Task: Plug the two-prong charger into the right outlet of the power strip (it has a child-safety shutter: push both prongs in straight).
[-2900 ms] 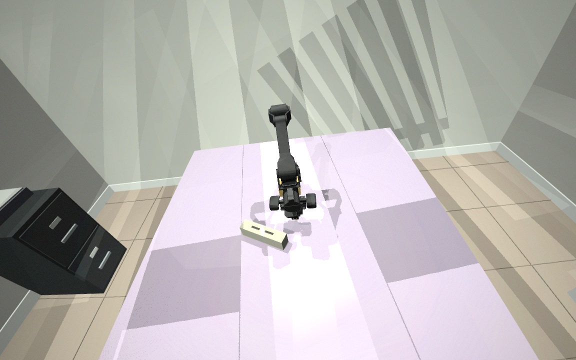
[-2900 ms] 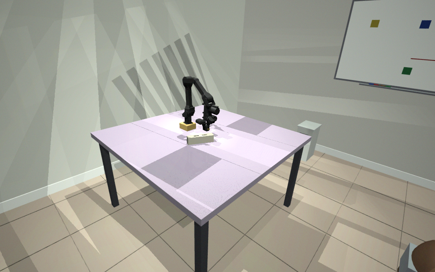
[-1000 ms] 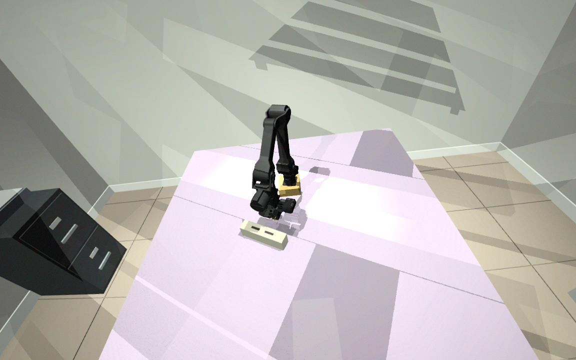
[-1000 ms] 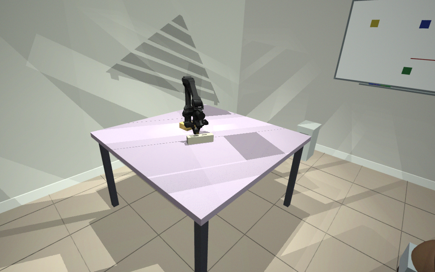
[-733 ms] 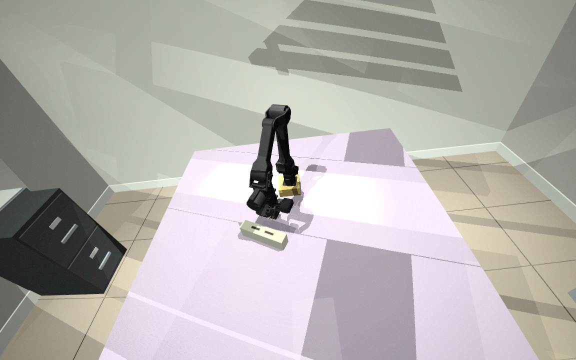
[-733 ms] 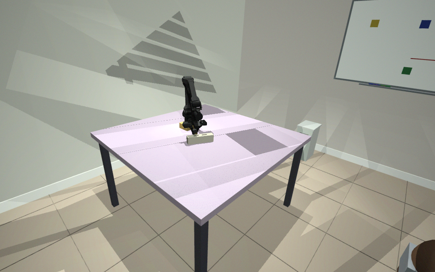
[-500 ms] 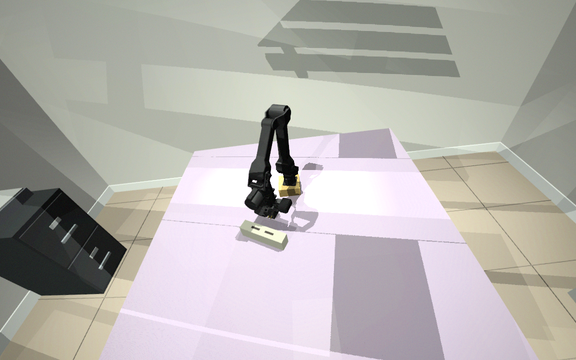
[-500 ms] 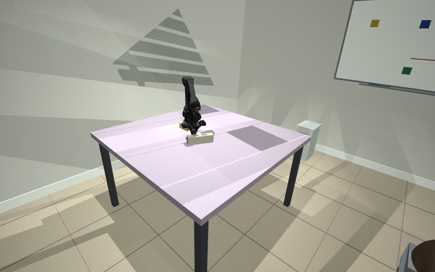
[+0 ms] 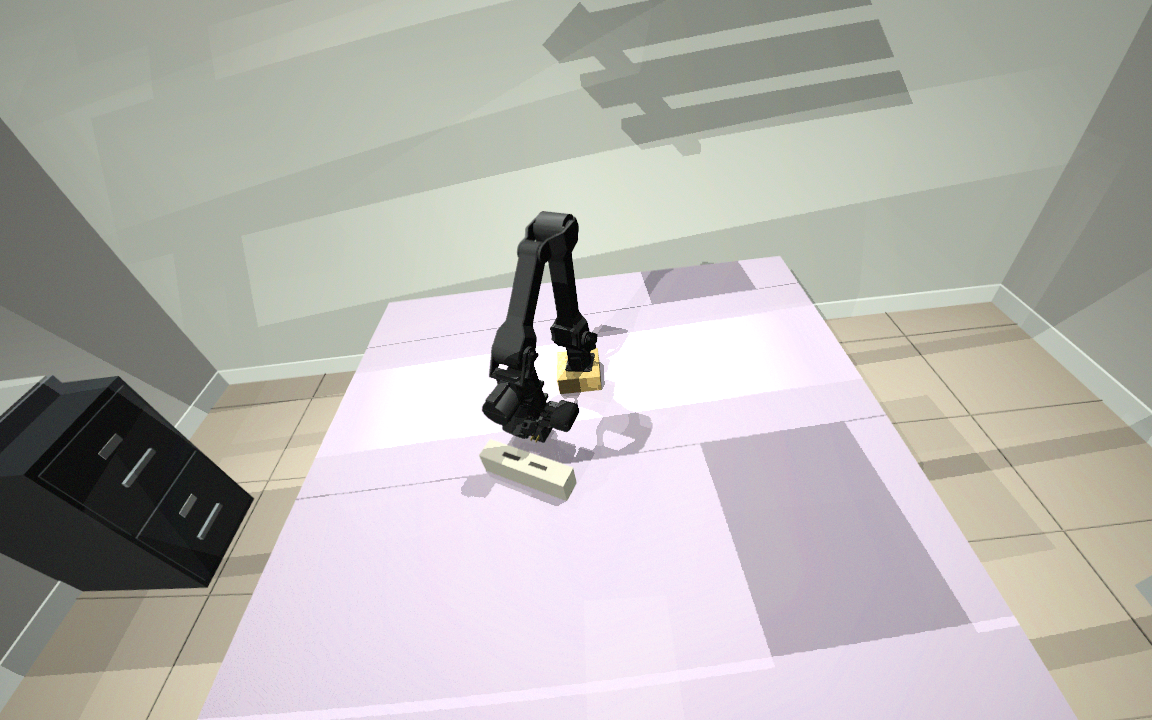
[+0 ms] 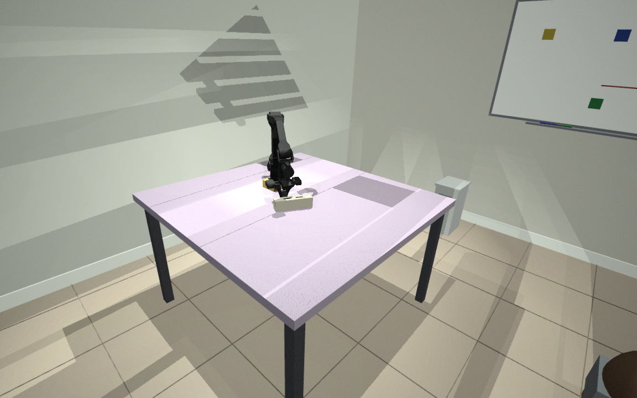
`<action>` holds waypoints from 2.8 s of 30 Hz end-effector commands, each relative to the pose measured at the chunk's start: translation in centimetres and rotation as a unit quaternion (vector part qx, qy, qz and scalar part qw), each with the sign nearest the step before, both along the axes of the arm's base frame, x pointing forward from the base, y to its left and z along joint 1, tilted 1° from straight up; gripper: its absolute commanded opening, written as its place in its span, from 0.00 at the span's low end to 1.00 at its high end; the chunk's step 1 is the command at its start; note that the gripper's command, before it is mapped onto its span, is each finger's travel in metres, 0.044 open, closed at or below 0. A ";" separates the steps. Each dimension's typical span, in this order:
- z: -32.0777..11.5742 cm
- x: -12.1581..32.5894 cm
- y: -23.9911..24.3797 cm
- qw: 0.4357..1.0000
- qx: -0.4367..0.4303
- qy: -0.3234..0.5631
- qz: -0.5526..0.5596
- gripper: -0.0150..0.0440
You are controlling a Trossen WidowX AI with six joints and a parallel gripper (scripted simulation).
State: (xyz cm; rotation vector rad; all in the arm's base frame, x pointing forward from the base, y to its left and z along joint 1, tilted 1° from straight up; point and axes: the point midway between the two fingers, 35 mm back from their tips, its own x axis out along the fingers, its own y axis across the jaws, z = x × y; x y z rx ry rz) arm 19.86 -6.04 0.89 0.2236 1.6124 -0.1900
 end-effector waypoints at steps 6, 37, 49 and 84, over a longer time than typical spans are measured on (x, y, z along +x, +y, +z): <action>0.0 1.2 -0.7 1.000 -0.002 -0.001 -0.002 0.25; -0.2 3.0 -1.8 1.000 -0.003 -0.002 -0.011 0.25; -0.2 3.1 -1.9 1.000 -0.003 -0.002 -0.011 0.25; -0.1 3.7 -2.0 1.000 -0.003 -0.003 -0.011 0.25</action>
